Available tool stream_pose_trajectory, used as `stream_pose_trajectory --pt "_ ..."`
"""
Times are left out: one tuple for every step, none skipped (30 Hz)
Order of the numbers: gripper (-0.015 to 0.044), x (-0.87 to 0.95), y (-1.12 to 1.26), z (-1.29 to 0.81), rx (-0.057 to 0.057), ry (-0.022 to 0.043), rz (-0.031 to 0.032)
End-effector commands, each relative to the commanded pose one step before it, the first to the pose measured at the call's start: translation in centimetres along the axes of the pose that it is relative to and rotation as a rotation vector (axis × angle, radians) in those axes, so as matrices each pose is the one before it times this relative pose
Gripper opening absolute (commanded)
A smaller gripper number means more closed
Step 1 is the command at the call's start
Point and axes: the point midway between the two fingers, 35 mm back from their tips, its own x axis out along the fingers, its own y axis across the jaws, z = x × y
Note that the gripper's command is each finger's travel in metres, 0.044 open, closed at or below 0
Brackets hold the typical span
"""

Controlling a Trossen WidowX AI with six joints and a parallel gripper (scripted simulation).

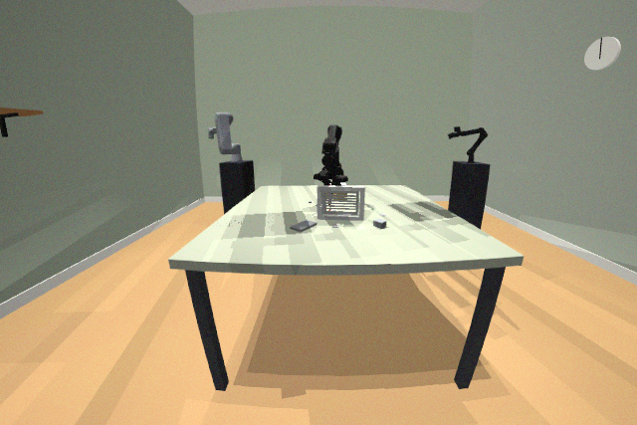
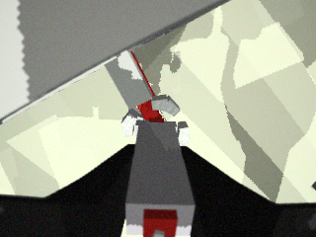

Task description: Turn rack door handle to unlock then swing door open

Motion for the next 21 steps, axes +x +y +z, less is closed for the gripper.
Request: stream_pose_trajectory --pt "0.001 0.107 0.01 -0.056 0.1986 0.00288 0.00041" --pt "0.001 0.0 0.001 0.0 0.0493 -0.00002 0.00002" --pt "0.001 0.0 0.001 0.0 0.0493 -0.00002 0.00002" --pt "0.001 0.0 0.001 0.0 0.0493 -0.00002 0.00003" --pt "0.001 0.0 0.001 0.0 0.0493 -0.00002 0.00003" --pt "0.001 0.0 -0.001 0.0 0.0493 0.00002 -0.00002" --pt "0.001 0.0 -0.001 0.0 0.0493 0.00001 -0.00002" --pt "0.001 0.0 -0.001 0.0 0.0493 0.00001 -0.00002" --pt "0.001 0.0 -0.001 0.0 0.0493 0.00001 -0.00003" --pt "0.001 0.0 -0.001 0.0 0.0493 0.00001 -0.00003" --pt "0.001 0.0 -0.001 0.0 0.0493 0.00001 -0.00003" --pt "0.001 0.0 -0.001 0.0 0.0493 0.00001 -0.00003" --pt "0.001 0.0 -0.001 0.0 0.0493 0.00001 -0.00003" --pt "0.001 0.0 -0.001 0.0 0.0493 0.00001 -0.00003" --pt "0.001 0.0 -0.001 0.0 0.0493 0.00001 -0.00003" --pt "0.001 0.0 -0.001 0.0 0.0493 0.0 -0.00003" --pt "0.001 0.0 -0.001 0.0 0.0493 0.0 -0.00003" --pt "0.001 0.0 -0.001 0.0 0.0493 0.0 -0.00003" --pt "0.001 0.0 -0.001 0.0 0.0493 0.0 -0.00003" --pt "0.001 0.0 -0.001 0.0 0.0493 0.0 -0.00003" --pt "0.001 0.0 -0.001 0.0 0.0493 0.0 -0.00003"
